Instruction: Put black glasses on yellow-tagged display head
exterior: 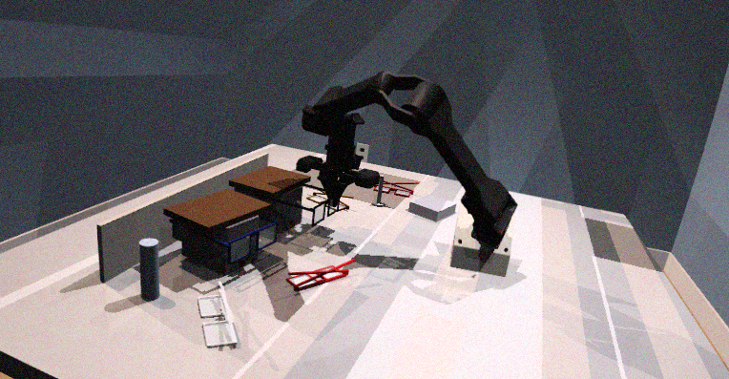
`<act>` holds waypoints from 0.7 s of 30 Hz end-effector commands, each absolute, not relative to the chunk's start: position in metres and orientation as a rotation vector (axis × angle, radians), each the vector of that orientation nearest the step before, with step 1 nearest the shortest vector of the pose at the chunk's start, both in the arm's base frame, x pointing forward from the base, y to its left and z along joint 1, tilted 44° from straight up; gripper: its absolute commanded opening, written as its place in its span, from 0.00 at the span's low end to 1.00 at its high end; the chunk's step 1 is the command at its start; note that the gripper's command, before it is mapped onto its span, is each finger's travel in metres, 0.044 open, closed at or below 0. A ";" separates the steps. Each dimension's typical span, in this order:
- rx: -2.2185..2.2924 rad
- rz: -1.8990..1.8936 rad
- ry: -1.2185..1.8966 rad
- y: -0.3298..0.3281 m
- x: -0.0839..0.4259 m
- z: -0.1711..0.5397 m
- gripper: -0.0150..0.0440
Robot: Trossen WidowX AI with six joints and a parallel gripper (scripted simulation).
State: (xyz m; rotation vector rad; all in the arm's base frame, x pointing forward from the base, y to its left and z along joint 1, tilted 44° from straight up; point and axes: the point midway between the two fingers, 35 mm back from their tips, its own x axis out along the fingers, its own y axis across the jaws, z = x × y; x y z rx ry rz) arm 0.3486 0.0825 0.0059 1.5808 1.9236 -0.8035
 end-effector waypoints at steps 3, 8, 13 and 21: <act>1.587 -0.804 1.928 0.085 0.358 0.005 0.25; 1.587 -0.804 1.928 0.086 0.364 0.004 0.25; 1.587 -0.803 1.928 0.087 0.371 0.003 0.25; 1.588 -0.803 1.927 0.088 0.382 0.002 0.25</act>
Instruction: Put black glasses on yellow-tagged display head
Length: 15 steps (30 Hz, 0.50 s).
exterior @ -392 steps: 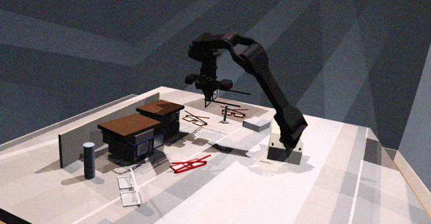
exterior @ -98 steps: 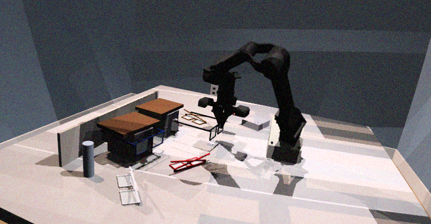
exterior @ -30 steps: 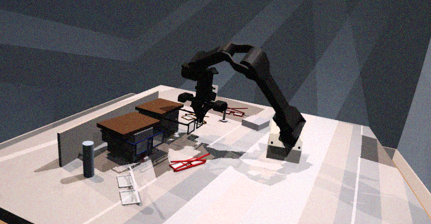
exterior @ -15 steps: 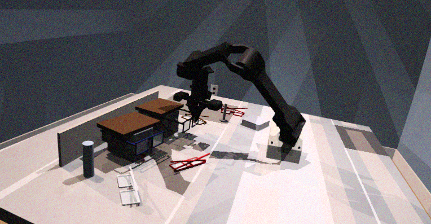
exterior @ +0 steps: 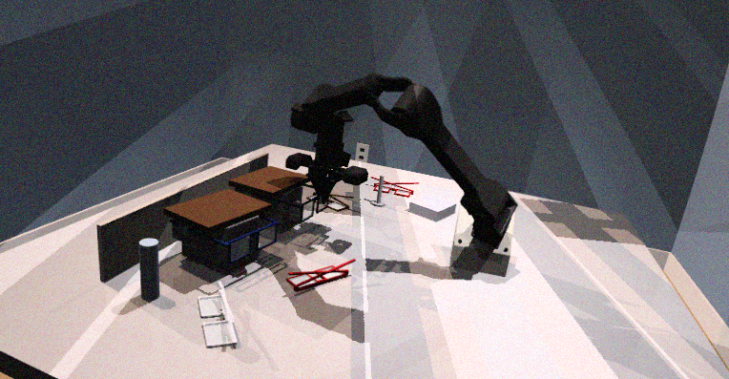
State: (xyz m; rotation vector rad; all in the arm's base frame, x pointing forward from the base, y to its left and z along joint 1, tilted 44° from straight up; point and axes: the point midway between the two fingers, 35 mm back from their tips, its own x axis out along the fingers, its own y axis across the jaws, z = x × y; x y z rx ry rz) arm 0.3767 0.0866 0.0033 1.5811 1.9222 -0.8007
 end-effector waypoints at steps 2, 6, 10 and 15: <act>1.588 -0.803 1.927 0.089 0.384 0.002 0.25; 1.588 -0.802 1.927 0.089 0.390 0.001 0.25; 1.588 -0.802 1.927 0.090 0.395 0.001 0.25; 1.588 -0.801 1.926 0.091 0.401 0.000 0.25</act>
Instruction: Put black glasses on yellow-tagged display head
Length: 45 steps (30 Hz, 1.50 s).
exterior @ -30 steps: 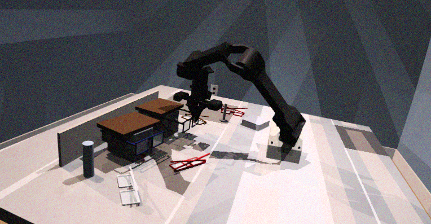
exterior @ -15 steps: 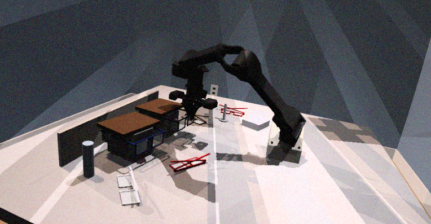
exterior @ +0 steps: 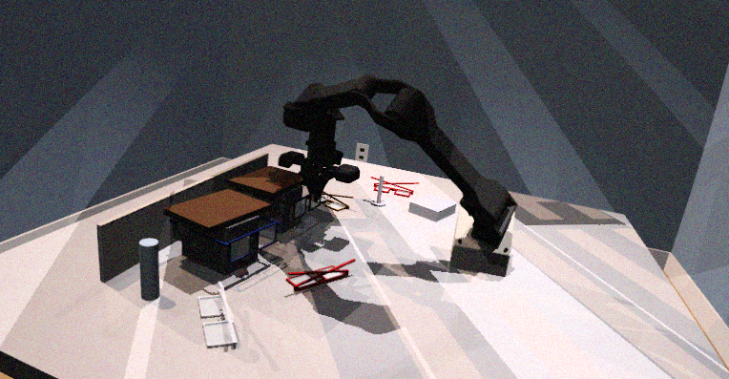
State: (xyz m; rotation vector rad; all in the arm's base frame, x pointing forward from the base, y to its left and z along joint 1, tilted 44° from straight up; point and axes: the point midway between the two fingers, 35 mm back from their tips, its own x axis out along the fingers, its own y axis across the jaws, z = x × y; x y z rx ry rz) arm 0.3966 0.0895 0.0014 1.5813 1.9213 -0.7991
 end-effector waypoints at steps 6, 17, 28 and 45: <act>1.588 -0.801 1.926 0.092 0.404 0.000 0.25; 1.588 -0.801 1.926 0.093 0.405 -0.001 0.25; 1.588 -0.801 1.926 0.093 0.404 -0.002 0.25; 1.588 -0.801 1.926 0.096 0.404 -0.005 0.25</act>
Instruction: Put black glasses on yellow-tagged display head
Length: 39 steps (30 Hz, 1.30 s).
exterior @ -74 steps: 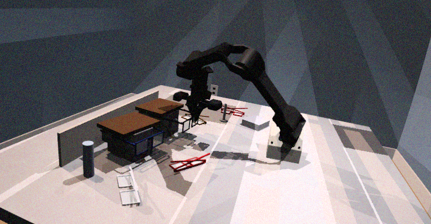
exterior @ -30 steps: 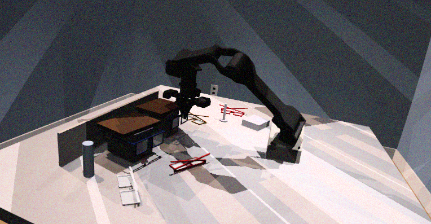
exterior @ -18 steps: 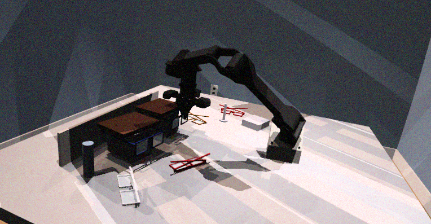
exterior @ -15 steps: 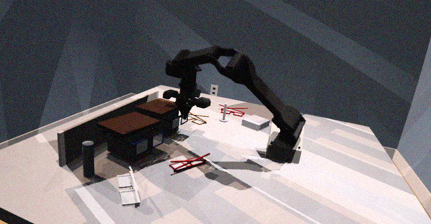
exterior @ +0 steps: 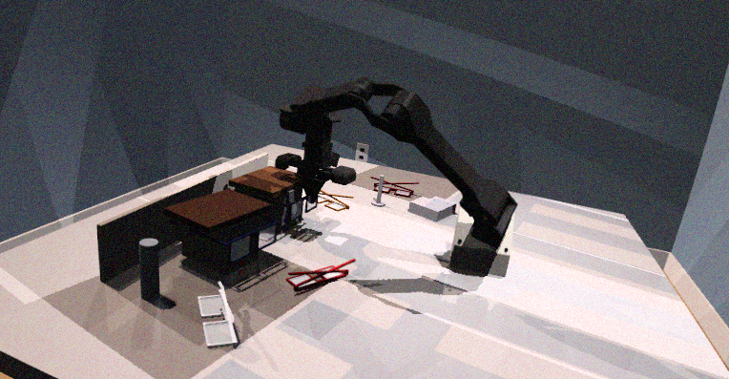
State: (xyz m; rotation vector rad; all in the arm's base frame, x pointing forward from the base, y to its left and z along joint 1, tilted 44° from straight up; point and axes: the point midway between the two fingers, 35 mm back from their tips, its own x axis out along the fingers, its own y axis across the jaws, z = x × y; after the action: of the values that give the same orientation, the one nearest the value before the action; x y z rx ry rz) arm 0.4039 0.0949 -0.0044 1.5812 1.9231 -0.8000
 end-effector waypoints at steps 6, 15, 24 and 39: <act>1.581 -0.800 1.923 0.095 0.404 -0.005 0.44; 1.580 -0.802 1.921 0.091 0.405 0.000 0.44; 1.575 -0.811 1.913 0.073 0.409 0.020 0.44; 1.574 -0.814 1.915 0.058 0.366 0.033 0.44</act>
State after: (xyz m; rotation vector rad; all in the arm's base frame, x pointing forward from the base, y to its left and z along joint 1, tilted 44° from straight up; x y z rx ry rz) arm 0.3760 0.0621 0.0299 1.5814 1.9151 -0.8121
